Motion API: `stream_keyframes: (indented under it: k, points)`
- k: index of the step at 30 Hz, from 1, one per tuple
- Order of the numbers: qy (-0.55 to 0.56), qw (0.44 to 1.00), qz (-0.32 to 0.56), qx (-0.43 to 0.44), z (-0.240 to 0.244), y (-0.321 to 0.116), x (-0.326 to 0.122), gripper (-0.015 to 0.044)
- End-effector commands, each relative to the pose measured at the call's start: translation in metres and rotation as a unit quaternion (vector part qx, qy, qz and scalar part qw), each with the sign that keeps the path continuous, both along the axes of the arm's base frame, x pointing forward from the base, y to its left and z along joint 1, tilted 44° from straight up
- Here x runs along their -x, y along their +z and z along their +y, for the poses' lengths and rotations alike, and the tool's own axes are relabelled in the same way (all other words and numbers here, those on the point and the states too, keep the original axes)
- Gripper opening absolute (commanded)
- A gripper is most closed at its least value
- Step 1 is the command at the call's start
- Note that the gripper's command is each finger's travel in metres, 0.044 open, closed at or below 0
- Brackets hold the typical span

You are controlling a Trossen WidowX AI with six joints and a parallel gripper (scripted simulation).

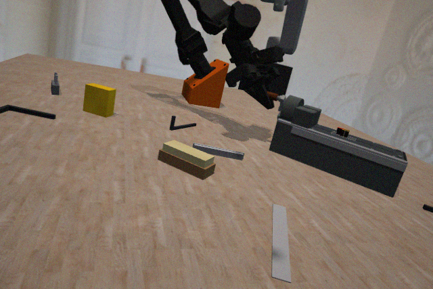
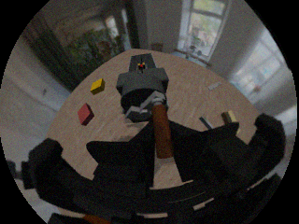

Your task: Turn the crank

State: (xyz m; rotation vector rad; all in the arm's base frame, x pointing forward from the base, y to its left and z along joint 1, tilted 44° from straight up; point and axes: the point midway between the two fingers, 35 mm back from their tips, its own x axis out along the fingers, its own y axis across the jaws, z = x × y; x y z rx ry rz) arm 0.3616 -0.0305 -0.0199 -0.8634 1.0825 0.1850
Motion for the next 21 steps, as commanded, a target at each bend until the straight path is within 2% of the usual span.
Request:
stream_keyframes:
  k: [1, 21]
  points:
    - [0.007, 1.000, 0.000, -0.004, 0.0090, 0.0002, 0.0036, 0.0000]
    - [0.007, 1.000, 0.000, -0.005, 0.0185, -0.0057, 0.0105, 0.0000]
